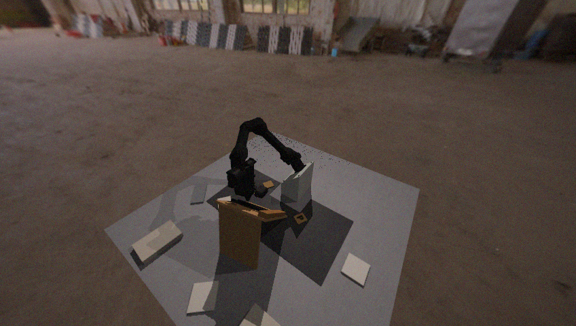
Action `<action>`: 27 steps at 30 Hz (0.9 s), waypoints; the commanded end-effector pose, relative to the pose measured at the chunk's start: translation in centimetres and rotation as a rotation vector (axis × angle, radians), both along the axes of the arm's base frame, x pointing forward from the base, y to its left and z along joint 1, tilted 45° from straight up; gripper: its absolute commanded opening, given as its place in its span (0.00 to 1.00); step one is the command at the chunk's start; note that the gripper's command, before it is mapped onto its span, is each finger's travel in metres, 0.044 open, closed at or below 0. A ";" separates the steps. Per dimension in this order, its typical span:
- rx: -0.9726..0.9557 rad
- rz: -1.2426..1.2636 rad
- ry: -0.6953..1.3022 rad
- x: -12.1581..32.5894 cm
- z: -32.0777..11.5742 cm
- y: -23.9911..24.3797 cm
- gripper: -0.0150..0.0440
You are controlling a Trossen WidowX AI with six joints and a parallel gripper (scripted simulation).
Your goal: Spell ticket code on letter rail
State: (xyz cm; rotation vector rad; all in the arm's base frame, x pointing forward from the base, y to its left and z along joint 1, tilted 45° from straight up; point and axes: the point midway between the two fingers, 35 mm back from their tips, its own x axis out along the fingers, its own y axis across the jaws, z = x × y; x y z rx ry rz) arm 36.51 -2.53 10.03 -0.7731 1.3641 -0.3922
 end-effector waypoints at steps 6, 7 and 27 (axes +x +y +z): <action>0.002 -0.003 0.007 -1.2 0.3 0.4 0.25; 0.002 -0.003 0.007 -1.3 0.4 0.4 0.25; 0.123 0.460 -0.449 -11.3 5.6 9.7 1.00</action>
